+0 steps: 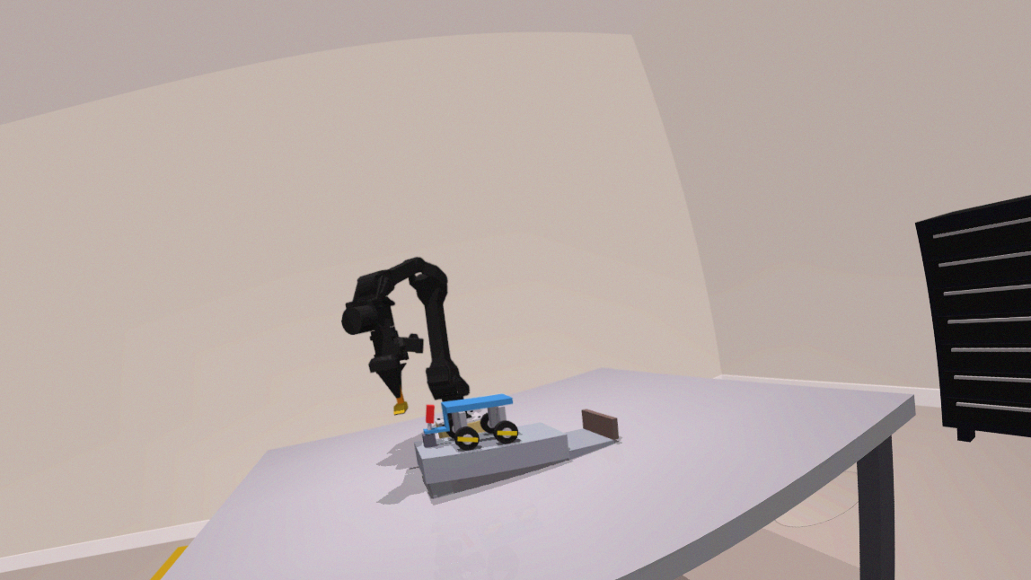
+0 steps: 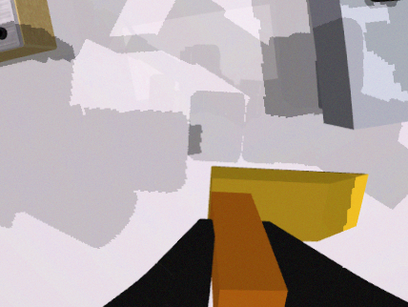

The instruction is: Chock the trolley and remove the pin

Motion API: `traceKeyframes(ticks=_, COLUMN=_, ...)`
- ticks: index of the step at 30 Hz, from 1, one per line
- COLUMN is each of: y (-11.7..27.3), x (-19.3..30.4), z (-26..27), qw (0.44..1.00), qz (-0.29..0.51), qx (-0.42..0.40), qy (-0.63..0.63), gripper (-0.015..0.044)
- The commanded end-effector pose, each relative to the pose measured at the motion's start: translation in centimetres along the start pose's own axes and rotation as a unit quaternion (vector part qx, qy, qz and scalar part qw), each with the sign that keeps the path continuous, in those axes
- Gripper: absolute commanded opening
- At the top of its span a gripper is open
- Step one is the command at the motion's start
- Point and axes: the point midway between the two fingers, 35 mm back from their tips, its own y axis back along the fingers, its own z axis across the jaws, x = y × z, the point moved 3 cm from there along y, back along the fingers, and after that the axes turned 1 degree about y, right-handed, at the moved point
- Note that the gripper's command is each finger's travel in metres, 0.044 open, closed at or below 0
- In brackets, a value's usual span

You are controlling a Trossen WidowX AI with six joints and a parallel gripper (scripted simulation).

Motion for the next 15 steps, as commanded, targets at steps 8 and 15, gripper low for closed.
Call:
traceKeyframes(ticks=8, y=0.01, x=-0.04, z=0.0, qw=0.984, qz=0.0, qx=-0.001, qy=-0.179, gripper=0.0)
traceKeyframes(ticks=15, y=0.01, x=-0.04, z=0.0, qw=0.961, qz=-0.001, qx=-0.001, qy=-0.275, gripper=0.0)
